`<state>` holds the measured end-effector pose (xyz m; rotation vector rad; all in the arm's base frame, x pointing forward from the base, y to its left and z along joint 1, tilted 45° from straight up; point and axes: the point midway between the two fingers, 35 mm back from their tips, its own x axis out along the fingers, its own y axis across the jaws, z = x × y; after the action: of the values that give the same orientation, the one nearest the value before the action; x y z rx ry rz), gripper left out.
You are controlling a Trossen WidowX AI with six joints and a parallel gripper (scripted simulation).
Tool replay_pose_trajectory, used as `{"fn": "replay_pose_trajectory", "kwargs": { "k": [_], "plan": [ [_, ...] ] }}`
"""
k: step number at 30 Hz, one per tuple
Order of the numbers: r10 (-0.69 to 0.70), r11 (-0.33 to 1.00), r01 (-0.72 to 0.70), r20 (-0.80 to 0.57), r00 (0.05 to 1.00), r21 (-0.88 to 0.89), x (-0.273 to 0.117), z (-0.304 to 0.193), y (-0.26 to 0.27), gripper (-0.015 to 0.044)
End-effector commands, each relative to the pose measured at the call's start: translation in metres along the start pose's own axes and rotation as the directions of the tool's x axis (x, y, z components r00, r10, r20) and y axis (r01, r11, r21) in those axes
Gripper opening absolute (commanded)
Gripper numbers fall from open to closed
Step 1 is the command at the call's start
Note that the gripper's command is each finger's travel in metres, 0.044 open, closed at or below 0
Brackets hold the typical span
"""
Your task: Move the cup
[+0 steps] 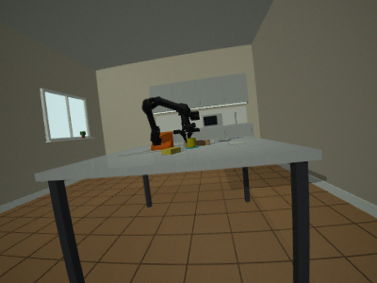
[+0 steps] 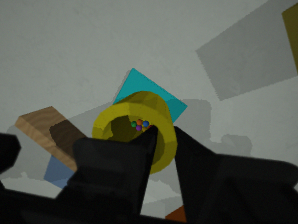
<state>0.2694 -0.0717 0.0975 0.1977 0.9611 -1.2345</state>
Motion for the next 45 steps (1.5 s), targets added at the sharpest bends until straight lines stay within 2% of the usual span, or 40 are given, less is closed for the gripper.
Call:
{"fn": "replay_pose_trajectory", "kwargs": {
  "k": [1, 45],
  "plan": [
    [0.000, 1.000, 0.000, 0.000, 1.000, 0.000, 0.000, 0.000, 0.000, 0.0146],
    [0.001, 1.000, -0.001, 0.002, 1.000, -0.004, -0.048, 0.000, 0.000, 0.0146]
  ]
}}
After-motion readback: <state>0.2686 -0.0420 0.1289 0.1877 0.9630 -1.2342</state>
